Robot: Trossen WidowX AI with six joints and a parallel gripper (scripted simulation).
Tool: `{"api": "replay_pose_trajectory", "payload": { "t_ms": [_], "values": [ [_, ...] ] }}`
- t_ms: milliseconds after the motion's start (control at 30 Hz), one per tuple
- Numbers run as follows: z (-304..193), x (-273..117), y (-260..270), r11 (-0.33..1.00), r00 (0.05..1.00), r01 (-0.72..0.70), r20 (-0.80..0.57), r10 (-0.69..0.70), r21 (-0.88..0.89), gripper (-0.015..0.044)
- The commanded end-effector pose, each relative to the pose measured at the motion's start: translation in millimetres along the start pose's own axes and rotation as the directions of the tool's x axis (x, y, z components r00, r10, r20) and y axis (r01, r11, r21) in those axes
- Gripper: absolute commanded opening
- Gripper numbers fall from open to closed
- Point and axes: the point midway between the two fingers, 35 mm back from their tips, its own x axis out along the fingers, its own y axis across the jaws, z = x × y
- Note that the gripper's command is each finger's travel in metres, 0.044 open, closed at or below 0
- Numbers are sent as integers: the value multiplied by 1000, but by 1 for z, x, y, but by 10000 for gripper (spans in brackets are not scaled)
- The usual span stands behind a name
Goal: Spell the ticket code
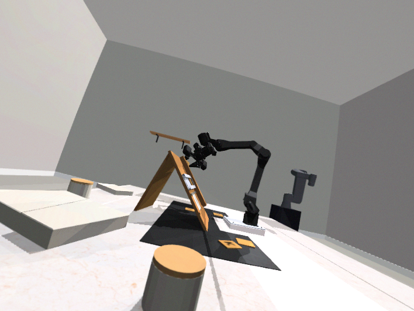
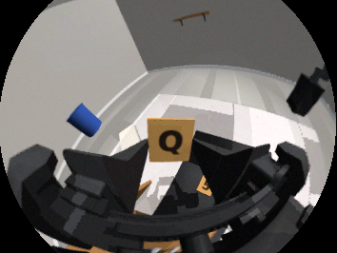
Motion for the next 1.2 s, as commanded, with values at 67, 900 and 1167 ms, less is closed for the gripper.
{"api": "replay_pose_trajectory", "payload": {
  "t_ms": [67,900,1167],
  "values": [
    [6,-27,32,995,995,-90,50,88,41,0],
    [-27,-108,122,941,941,-337,52,335,27,0],
    [-78,-127,140,926,928,-372,-59,369,-68,0]
  ]
}}
